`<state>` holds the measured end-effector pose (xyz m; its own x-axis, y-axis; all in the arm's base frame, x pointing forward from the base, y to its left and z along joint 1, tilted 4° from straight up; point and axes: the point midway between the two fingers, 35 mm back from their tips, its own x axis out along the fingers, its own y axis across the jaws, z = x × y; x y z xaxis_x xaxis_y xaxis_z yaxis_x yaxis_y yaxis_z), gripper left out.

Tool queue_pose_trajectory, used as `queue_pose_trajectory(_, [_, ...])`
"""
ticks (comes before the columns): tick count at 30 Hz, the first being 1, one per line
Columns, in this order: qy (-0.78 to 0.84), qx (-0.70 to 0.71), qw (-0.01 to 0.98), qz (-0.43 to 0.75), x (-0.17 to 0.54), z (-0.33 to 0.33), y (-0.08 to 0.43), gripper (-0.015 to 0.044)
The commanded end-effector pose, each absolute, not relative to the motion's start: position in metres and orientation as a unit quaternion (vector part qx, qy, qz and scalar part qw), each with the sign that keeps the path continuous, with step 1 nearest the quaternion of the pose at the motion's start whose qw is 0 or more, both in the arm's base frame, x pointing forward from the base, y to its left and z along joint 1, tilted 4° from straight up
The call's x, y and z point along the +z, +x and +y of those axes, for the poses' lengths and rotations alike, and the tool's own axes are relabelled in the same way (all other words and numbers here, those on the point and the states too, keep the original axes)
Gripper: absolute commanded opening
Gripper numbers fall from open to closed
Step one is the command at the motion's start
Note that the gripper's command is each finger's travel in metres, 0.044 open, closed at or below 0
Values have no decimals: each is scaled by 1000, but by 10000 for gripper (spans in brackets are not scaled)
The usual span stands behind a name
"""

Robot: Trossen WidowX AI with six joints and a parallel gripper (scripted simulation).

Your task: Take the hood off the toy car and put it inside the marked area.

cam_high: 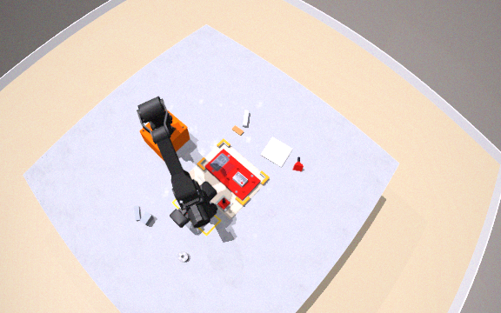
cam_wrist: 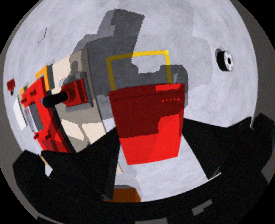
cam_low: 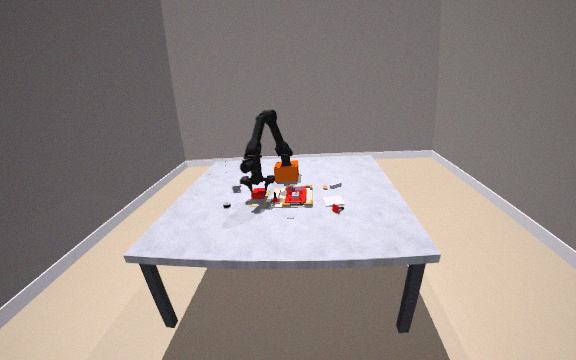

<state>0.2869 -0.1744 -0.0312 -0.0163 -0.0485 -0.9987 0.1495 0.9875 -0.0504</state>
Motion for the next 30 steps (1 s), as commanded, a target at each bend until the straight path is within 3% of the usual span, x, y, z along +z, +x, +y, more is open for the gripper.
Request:
queue_pose_trajectory(1, [33,-69,698,712,-35,-174,285,0])
queue_pose_trajectory(30, [33,-69,698,712,-49,-175,285,0])
